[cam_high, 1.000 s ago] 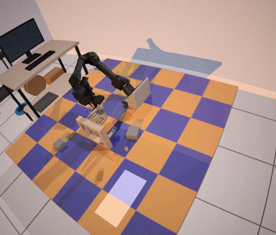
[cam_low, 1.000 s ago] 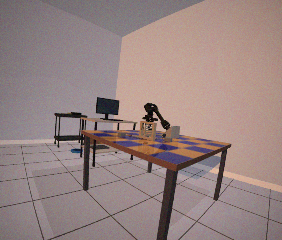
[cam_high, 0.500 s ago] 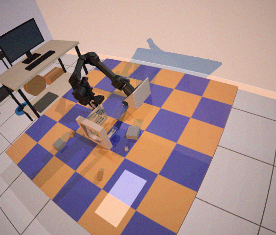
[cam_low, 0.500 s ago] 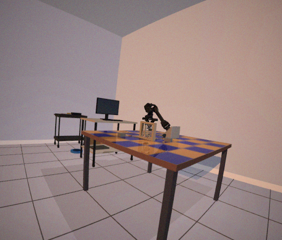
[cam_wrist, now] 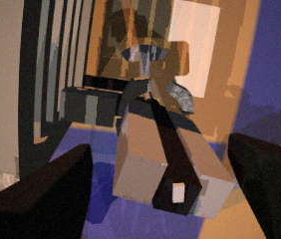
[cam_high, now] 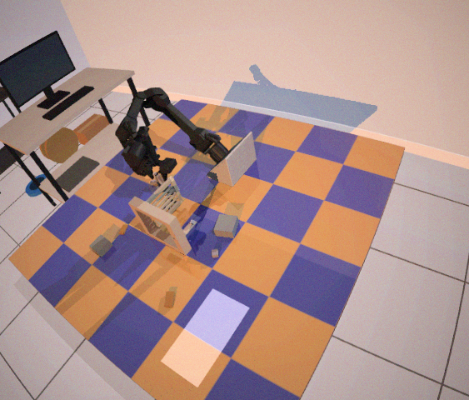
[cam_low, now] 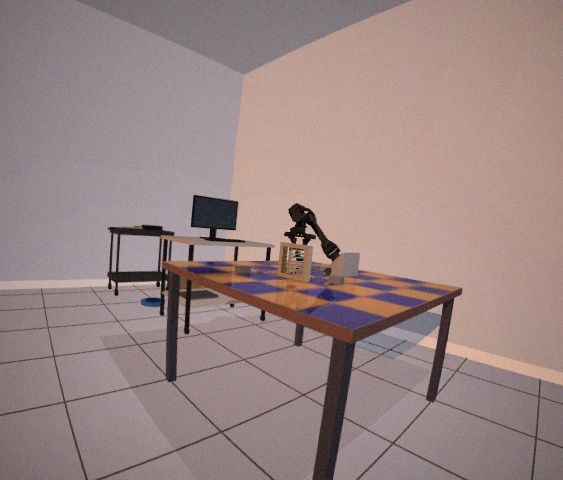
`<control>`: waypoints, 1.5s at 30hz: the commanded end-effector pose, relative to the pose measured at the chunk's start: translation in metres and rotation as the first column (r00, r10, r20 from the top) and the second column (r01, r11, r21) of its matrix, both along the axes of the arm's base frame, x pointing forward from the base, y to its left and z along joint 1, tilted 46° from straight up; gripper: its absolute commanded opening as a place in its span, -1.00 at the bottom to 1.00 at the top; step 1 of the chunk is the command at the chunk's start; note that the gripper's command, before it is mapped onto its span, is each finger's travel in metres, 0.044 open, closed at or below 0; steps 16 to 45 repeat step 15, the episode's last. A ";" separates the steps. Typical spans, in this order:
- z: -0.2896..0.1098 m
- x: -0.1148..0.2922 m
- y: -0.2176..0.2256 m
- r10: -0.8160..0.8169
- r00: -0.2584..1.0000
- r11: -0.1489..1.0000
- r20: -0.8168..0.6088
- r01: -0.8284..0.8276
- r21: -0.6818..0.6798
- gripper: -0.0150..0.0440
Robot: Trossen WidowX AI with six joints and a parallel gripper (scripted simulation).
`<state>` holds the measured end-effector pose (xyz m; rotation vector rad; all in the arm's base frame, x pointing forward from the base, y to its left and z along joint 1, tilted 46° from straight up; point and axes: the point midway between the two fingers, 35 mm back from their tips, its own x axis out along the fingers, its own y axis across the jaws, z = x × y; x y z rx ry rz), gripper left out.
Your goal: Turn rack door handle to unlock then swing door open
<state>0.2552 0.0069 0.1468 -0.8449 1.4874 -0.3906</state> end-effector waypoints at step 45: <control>0.027 -0.004 0.025 0.091 0.996 0.995 0.006 -0.091 0.032 0.47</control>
